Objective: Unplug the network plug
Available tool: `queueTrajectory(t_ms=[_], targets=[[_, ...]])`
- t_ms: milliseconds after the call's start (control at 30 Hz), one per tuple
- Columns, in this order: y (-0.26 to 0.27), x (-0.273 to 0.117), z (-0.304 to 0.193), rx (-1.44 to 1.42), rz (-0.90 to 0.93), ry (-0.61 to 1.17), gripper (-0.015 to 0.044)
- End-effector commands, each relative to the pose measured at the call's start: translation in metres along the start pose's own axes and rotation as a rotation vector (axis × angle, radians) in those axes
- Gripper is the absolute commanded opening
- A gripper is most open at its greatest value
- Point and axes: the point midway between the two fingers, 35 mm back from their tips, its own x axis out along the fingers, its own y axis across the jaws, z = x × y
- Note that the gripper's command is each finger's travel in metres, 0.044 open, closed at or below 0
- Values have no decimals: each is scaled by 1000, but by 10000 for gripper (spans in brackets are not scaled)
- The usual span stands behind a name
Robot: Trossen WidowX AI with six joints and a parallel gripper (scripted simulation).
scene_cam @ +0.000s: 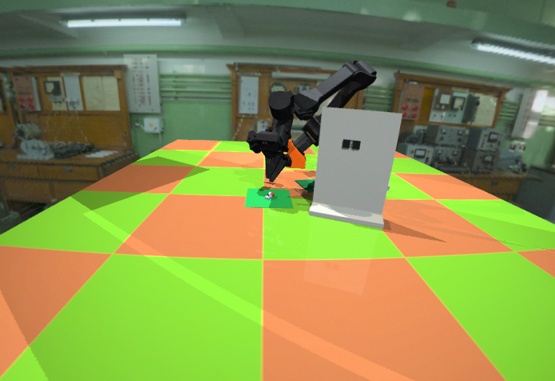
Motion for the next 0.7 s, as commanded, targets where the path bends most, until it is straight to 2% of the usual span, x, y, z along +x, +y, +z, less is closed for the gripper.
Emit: queueTrajectory(t_ms=[0, 667], targets=[[8, -6, -2, -12, 12, 4, 156], [26, -32, 0, -12, 11, 1, 156]])
